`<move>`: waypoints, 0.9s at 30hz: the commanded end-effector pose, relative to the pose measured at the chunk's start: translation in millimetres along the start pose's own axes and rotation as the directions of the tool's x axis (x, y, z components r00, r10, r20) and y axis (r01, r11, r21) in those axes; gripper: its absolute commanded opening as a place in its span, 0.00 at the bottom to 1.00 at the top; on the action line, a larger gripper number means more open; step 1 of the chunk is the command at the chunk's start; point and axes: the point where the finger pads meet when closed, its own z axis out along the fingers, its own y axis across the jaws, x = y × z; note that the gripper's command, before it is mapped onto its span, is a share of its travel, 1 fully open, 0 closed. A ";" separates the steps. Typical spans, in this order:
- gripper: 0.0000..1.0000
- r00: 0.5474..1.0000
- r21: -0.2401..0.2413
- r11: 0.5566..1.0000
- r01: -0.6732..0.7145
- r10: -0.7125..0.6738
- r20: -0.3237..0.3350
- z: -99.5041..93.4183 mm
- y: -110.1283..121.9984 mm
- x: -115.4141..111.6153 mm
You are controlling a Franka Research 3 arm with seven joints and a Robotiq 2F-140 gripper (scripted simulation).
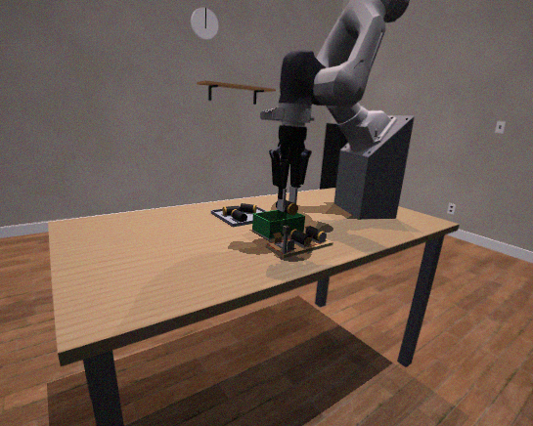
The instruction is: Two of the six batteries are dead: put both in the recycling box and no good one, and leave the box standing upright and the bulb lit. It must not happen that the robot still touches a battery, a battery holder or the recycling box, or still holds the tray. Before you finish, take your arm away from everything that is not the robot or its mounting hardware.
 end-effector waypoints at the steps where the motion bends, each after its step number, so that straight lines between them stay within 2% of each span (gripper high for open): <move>1: 0.16 1.000 0.000 1.000 -0.016 0.016 0.002 -0.7 0.0 0.1; 6: 0.16 1.000 0.000 1.000 -0.016 0.016 0.002 -0.7 2.4 10.1; 12: 0.16 1.000 0.000 1.000 -0.016 0.016 0.002 -0.7 11.7 48.0; 14: 0.16 1.000 0.000 1.000 -0.016 0.016 0.002 -0.7 11.7 48.0; 27: 0.16 1.000 0.000 1.000 -0.016 0.016 0.002 -0.4 43.7 178.8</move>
